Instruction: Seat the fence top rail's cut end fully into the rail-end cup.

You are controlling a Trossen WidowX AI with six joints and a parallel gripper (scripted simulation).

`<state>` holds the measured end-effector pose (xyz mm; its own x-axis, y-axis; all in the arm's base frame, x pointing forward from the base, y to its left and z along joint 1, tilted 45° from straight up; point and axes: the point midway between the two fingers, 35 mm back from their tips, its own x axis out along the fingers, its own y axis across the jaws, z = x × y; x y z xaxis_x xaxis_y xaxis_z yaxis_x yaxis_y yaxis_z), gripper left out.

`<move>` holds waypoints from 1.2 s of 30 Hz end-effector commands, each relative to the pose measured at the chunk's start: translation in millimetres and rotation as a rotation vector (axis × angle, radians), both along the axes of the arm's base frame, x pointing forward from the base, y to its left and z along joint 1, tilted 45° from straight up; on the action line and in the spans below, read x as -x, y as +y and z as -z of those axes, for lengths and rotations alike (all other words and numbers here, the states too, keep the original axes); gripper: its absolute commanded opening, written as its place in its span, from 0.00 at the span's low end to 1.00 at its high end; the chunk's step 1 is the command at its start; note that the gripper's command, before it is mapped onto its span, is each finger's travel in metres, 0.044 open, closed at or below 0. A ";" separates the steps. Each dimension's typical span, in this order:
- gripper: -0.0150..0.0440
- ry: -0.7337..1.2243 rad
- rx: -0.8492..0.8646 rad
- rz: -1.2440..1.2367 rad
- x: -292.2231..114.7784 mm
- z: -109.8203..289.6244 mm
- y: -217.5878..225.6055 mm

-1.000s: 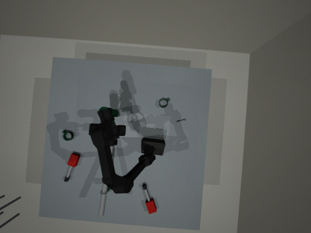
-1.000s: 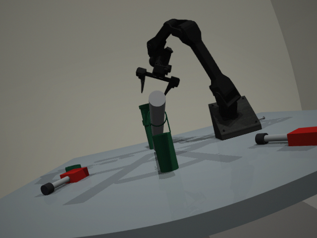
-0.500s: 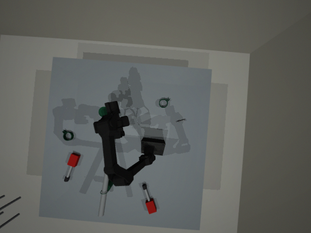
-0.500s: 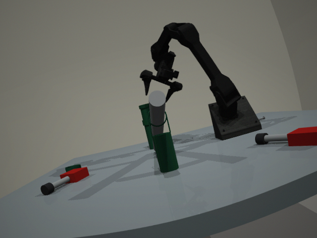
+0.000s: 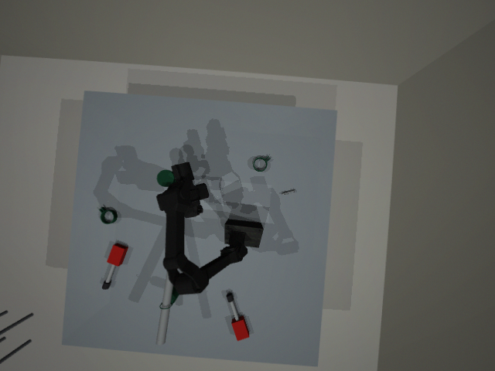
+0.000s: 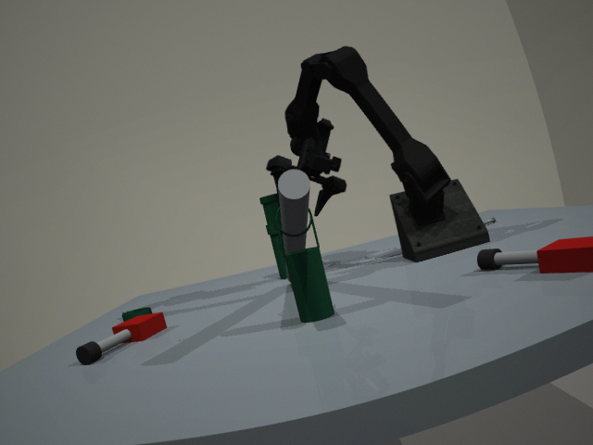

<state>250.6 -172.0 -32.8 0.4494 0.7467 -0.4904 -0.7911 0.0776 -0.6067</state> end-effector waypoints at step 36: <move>1.00 -0.001 -0.009 0.001 -29.3 30.4 50.0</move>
<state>277.8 -127.8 -61.0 0.4500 0.7470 -0.4893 -0.7895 0.0768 -0.6089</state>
